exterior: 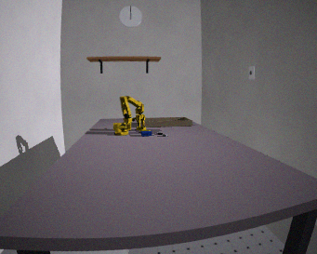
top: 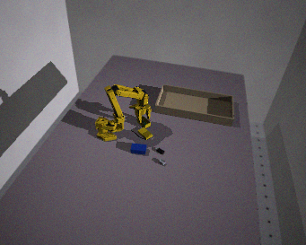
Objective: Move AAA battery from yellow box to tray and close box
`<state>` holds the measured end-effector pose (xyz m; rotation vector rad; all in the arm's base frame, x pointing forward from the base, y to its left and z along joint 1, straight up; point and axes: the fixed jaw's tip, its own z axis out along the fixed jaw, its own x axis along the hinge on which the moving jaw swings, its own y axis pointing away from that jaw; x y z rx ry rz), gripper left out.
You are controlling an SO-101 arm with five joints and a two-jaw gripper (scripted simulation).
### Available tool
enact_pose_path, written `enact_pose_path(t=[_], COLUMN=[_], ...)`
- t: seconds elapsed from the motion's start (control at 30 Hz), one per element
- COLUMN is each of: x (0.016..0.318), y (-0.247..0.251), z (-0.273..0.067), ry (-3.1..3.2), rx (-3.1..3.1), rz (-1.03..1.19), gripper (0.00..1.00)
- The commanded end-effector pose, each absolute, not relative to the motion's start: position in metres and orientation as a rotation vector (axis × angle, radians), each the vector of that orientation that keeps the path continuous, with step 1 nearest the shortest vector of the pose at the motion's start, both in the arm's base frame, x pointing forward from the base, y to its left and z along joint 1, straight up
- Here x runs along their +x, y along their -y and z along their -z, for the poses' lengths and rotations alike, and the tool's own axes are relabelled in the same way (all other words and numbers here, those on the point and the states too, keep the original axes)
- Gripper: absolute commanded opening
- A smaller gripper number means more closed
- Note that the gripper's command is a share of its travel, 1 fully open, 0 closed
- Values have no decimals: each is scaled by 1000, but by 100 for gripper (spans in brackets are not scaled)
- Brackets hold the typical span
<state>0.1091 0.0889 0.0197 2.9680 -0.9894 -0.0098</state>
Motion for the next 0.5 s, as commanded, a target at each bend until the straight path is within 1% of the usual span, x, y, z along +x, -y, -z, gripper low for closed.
enact_pose_path(t=[0.0,0.47], x=[110,110], y=[-91,-91], z=[-20,-20], ry=[996,996], rx=[2980,2980], rz=[-1,-1], gripper=[28,28])
